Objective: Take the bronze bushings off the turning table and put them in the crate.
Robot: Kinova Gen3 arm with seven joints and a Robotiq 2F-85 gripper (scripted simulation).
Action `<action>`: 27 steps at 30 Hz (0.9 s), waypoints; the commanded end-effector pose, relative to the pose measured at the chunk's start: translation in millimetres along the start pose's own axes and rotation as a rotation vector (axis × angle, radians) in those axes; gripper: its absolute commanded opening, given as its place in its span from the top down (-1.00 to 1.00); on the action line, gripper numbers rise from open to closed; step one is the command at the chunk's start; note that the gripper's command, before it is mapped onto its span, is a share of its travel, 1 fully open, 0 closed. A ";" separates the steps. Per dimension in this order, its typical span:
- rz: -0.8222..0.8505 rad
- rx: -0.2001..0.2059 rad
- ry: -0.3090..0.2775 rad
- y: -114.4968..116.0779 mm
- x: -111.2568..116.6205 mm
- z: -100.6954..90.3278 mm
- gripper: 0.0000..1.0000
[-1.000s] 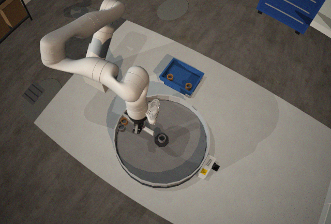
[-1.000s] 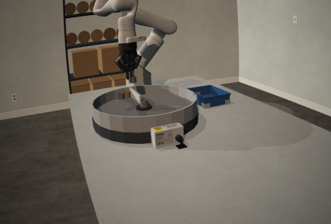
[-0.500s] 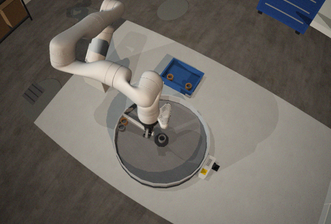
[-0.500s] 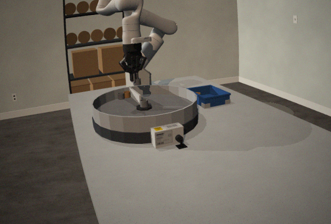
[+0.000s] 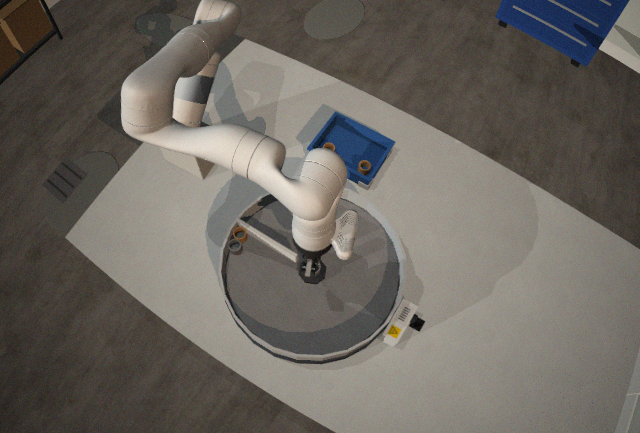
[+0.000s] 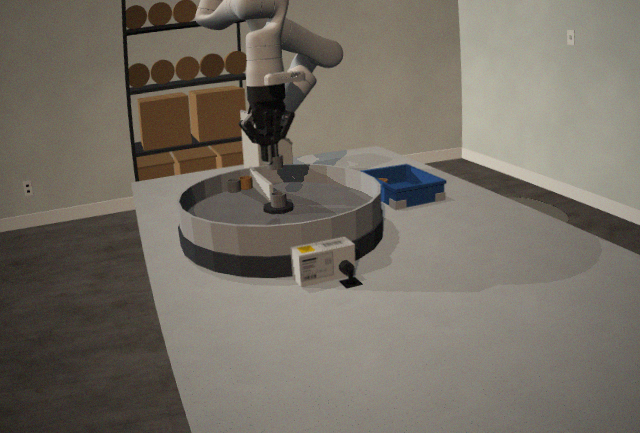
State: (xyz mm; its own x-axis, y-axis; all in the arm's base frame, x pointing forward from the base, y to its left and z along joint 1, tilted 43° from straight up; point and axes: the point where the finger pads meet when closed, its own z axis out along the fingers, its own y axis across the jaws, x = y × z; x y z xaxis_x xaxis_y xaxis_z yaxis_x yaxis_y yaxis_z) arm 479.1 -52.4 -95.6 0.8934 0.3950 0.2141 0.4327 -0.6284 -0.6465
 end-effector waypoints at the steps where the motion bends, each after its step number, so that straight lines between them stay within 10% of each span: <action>1: -0.001 -0.002 0.000 -0.1 0.8 -0.7 1.00; 27: -0.004 -0.002 -0.002 -0.9 1.8 48.7 1.00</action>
State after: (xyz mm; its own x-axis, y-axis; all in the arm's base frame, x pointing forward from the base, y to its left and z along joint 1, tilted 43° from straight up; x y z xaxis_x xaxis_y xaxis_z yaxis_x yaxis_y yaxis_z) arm 474.5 -19.7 -130.1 0.8916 0.3990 0.2141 0.4361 -0.6295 -0.6430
